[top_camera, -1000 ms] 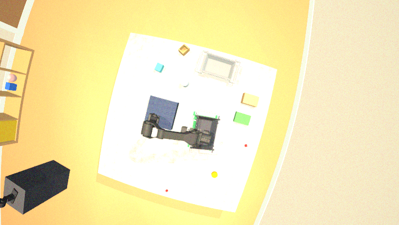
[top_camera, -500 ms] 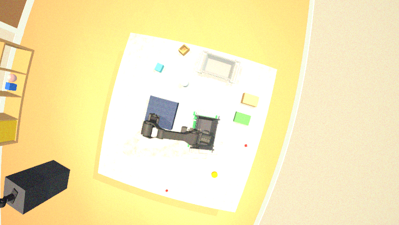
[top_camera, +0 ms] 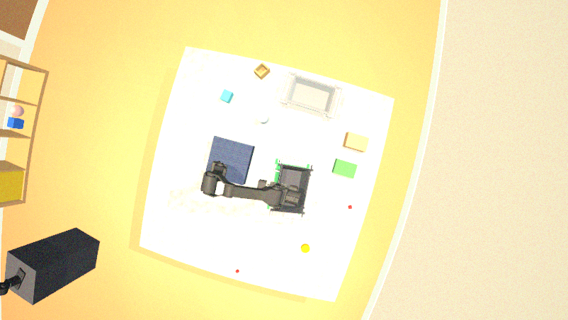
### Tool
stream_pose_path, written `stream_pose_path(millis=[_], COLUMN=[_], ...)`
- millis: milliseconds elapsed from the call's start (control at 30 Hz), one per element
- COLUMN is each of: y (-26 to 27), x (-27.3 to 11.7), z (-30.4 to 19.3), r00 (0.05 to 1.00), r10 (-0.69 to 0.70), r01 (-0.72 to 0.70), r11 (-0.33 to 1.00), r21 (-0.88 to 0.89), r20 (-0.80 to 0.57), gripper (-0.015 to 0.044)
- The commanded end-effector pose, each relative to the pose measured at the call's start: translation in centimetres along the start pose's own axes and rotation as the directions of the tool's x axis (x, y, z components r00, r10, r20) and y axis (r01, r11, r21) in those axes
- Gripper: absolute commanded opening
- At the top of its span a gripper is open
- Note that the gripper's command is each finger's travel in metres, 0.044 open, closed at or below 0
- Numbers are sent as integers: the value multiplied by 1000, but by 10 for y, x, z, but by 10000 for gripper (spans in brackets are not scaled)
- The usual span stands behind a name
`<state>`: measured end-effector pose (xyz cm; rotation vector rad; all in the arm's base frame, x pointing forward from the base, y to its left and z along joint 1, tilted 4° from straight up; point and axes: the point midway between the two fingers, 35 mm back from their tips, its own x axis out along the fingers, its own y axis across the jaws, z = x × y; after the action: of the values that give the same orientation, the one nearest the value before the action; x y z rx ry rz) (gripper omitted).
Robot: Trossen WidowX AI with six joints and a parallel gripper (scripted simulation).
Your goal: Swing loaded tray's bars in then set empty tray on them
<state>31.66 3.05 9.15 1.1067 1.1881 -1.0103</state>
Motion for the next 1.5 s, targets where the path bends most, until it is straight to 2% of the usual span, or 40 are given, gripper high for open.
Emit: stream_pose_path(millis=[0, 1467], y=[-6, -11], x=[7, 11], z=[0, 0], r00=[1000, 1000], r10=[-17, -27], r01=[17, 27], r11=[1000, 1000], r21=[-2, -3], r20=[0, 0], gripper=[0, 0])
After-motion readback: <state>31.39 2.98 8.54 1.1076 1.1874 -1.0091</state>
